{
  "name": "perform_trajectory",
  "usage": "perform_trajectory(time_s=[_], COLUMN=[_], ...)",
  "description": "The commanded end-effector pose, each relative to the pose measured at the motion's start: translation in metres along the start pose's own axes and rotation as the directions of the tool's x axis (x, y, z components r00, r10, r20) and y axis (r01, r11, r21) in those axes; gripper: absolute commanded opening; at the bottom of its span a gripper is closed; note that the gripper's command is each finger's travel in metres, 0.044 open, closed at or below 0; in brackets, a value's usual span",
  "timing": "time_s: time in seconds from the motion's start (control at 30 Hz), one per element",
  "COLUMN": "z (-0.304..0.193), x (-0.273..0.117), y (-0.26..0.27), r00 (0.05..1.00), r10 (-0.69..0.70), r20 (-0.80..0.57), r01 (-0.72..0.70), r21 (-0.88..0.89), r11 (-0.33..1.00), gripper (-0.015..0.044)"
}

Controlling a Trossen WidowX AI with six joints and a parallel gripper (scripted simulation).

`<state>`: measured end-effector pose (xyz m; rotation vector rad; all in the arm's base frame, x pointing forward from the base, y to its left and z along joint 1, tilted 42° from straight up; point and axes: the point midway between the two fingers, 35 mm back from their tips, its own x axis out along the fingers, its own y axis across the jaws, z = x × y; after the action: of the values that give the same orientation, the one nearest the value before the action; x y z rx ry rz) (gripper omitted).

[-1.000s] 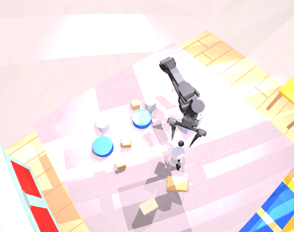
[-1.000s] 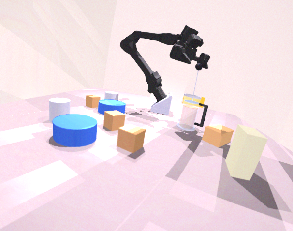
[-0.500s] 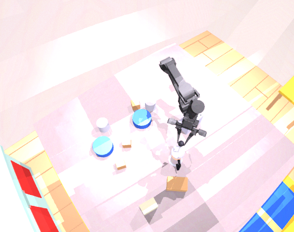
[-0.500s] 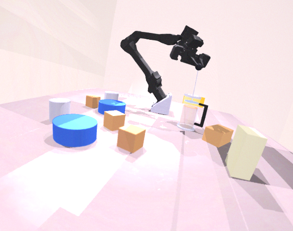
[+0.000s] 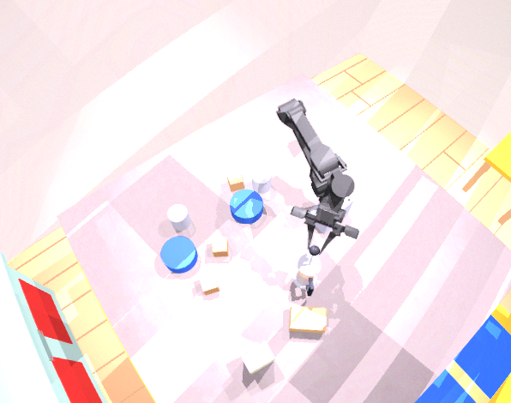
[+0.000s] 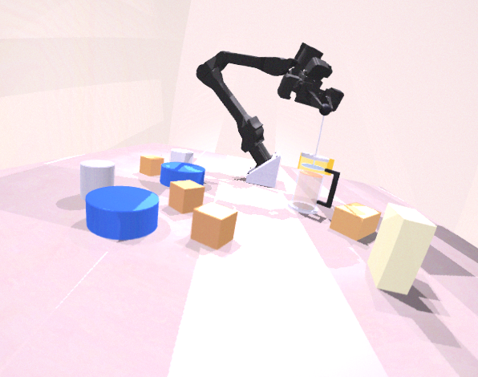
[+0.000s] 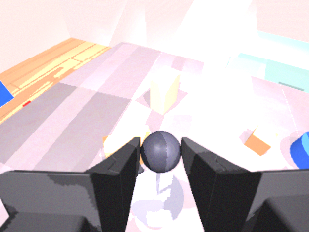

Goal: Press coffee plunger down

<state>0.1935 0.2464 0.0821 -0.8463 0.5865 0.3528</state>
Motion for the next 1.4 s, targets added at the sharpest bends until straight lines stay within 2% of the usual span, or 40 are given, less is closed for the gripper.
perform_trajectory(time_s=[0.0,1.37], z=[-0.011,-0.064], x=[0.006,0.046], y=[0.001,0.002], r00=[1.000,1.000], r10=[0.002,0.002], r20=[-0.017,-0.016], r01=[-0.002,-0.002], r21=[-0.007,-0.008], r11=[1.000,1.000], gripper=[0.0123,0.0123])
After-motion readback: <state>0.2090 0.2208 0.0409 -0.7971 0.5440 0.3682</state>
